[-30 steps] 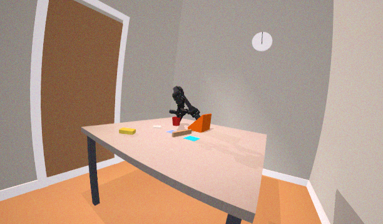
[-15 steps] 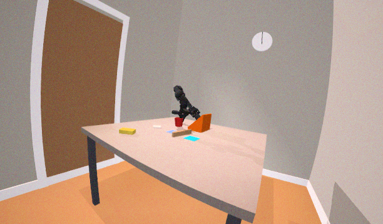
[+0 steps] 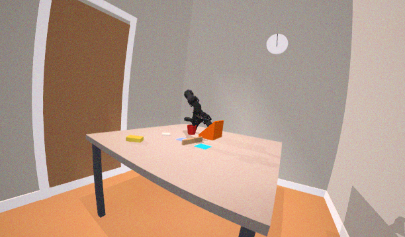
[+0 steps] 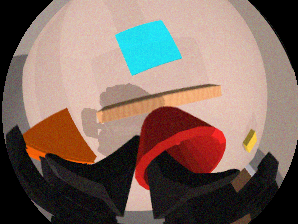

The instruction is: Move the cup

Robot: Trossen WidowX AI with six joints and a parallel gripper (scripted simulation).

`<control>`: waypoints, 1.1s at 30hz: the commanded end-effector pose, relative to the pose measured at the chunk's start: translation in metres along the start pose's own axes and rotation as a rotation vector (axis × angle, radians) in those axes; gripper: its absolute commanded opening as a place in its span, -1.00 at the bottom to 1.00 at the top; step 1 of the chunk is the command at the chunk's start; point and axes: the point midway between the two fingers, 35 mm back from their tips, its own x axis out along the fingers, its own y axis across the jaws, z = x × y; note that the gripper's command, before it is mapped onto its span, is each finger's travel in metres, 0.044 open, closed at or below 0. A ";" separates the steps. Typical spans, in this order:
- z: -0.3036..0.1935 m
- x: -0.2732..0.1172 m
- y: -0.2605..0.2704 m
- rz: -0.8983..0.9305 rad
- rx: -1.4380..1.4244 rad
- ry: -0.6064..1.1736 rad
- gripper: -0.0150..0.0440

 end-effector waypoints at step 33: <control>0.071 -0.003 0.024 0.000 0.002 -0.007 -0.49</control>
